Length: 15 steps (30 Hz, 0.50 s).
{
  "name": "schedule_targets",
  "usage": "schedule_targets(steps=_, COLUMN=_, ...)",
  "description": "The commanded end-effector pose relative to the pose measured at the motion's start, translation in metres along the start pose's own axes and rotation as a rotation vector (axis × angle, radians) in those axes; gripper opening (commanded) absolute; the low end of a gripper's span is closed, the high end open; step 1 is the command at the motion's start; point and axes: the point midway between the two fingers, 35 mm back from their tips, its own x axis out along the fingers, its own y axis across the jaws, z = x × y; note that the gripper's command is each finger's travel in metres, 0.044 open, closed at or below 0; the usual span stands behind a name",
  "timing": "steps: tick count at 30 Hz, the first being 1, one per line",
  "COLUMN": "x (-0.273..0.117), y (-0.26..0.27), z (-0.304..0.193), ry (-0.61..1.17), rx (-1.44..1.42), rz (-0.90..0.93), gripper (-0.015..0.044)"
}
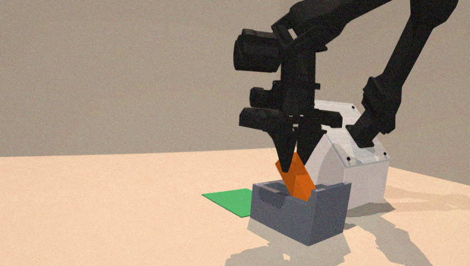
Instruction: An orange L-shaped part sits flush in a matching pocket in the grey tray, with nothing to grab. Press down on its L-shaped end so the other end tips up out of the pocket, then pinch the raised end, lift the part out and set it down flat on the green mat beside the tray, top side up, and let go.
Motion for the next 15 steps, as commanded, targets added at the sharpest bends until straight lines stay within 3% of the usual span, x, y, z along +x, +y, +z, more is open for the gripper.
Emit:
schedule_targets(steps=1, x=-0.009, y=0.002, z=-0.002, ry=0.0, rx=-0.008, rz=0.011, gripper=0.0)
schedule_targets(steps=15, x=-0.031, y=0.002, z=-0.001, ry=-0.001, rx=-0.008, rz=0.01, gripper=0.0)
